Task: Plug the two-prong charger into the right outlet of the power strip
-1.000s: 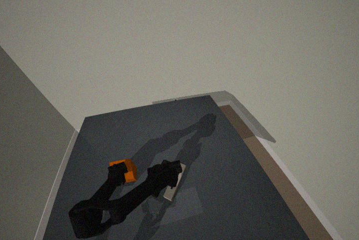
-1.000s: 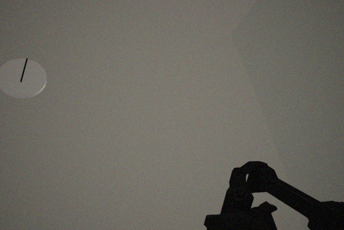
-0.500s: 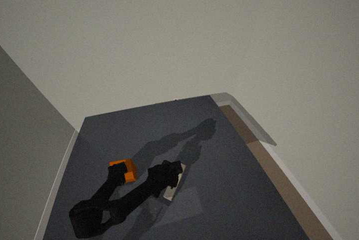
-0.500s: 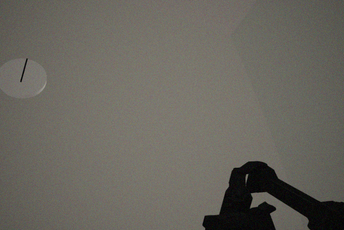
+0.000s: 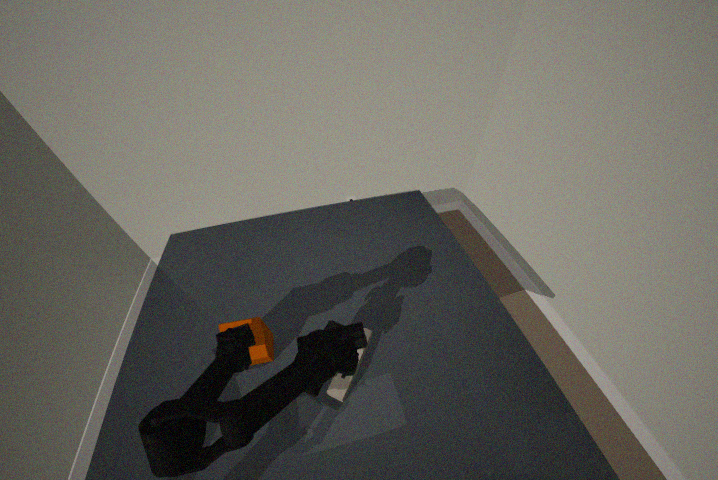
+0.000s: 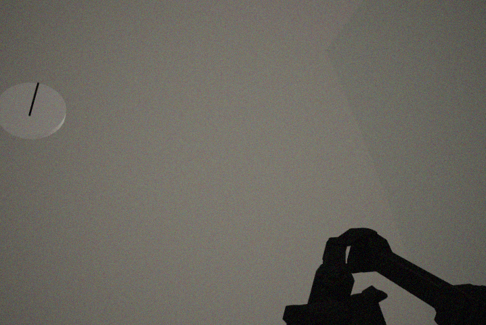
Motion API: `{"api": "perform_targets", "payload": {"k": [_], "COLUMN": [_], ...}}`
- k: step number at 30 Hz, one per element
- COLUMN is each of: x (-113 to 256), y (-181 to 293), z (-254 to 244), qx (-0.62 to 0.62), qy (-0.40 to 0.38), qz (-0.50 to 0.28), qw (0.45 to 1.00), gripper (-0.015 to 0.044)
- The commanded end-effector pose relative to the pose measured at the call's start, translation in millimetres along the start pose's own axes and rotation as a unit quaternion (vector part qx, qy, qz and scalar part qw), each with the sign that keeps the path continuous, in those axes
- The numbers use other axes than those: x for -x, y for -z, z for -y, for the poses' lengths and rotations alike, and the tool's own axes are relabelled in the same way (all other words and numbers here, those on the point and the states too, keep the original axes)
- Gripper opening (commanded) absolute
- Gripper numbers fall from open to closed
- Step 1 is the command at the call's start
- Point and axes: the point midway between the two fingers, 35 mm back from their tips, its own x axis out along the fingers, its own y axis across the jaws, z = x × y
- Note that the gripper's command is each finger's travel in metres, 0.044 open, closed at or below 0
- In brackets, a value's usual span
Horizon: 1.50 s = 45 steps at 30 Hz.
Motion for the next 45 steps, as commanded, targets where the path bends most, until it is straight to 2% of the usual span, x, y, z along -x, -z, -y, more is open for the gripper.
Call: {"api": "perform_targets", "payload": {"k": [1,45], "x": [0.1,1.0], "y": [-1.6,-13.1], "z": [0.8,0.8], "qx": [0.004,0.003], "qy": [0.002,0.002], "qz": [0.001,0.001], "qw": [1.0,1.0], "gripper": [0.0,0.0]}}
